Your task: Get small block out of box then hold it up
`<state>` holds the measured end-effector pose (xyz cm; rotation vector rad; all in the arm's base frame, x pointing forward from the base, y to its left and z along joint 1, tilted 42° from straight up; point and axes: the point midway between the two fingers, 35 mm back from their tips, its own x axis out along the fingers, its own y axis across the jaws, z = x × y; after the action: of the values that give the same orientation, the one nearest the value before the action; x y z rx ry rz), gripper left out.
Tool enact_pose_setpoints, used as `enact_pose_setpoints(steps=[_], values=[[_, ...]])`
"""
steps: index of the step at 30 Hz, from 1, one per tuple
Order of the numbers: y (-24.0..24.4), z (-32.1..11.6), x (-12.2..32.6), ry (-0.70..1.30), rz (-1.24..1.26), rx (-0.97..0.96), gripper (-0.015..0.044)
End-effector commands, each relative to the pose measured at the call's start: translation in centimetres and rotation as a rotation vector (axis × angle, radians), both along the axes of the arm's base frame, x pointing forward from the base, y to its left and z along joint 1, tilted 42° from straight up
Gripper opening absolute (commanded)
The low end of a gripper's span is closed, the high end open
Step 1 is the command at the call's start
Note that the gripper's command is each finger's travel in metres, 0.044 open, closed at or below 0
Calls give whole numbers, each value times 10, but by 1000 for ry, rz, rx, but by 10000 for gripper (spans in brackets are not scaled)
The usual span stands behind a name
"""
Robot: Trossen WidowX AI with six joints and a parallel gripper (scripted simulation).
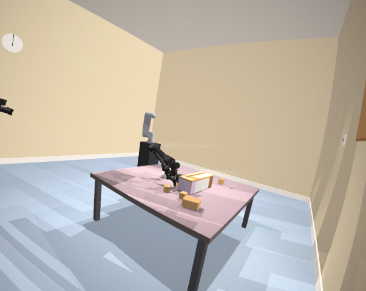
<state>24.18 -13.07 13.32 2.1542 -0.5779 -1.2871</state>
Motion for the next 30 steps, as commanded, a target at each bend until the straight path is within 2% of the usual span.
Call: enact_pose_setpoints(steps=[1,7,14,30], values=[[12,19,2,-18,-5,-2,0],[29,40,-2,-22,-5,-5,0],[31,42,-2,-3,12,-18,0],[46,38,-5,444,435,-298,0]])
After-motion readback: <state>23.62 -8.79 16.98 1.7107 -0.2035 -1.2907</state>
